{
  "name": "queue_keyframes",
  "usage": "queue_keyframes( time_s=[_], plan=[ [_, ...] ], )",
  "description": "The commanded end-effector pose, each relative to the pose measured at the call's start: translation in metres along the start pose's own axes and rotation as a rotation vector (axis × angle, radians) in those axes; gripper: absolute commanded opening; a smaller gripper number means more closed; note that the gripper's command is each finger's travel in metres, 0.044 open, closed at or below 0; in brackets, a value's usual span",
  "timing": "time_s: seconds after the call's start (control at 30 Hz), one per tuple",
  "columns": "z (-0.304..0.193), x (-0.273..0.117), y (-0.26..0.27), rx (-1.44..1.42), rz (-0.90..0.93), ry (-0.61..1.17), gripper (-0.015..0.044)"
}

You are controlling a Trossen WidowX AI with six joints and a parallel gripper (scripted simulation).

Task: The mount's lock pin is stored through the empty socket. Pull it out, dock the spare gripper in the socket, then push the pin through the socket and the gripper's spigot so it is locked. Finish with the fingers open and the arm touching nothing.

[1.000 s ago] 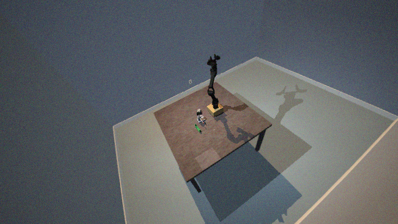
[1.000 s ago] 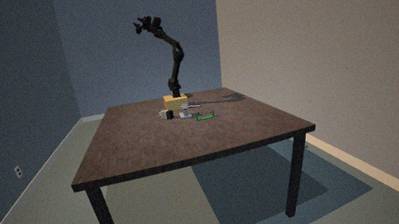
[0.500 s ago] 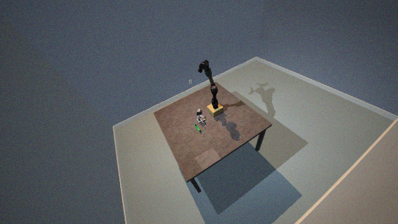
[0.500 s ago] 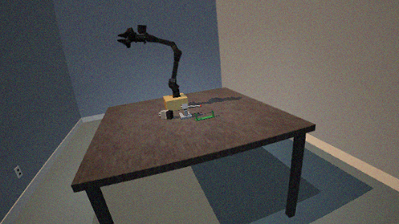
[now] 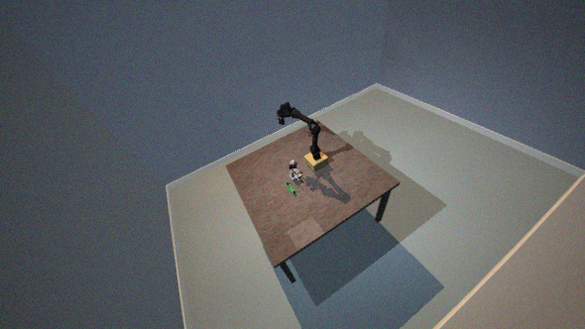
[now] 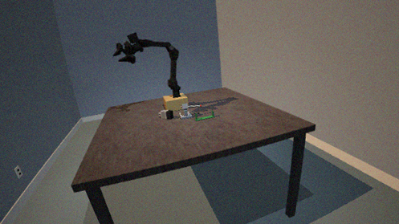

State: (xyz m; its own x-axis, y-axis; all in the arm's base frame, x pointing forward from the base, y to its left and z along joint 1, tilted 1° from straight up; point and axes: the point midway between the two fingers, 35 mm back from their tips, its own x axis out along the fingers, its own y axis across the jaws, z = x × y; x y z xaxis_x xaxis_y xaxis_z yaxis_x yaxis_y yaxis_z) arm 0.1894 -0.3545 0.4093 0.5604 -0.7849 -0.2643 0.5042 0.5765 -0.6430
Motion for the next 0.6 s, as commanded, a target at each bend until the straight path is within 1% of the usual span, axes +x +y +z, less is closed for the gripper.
queue_keyframes(
  time_s=[0.0, 0.13, 0.27, 0.4, 0.57],
  plan=[
    [0.011, 0.016, 0.052, -0.056, 0.144, 0.002, 0.0300],
    [0.026, 0.022, 0.121, -0.143, 0.324, -0.004, 0.0300],
    [0.039, 0.016, 0.190, -0.249, 0.499, -0.014, 0.0300],
    [0.047, -0.001, 0.257, -0.375, 0.667, -0.026, 0.0300],
    [0.049, -0.037, 0.334, -0.557, 0.864, -0.048, 0.0300]
  ],
)
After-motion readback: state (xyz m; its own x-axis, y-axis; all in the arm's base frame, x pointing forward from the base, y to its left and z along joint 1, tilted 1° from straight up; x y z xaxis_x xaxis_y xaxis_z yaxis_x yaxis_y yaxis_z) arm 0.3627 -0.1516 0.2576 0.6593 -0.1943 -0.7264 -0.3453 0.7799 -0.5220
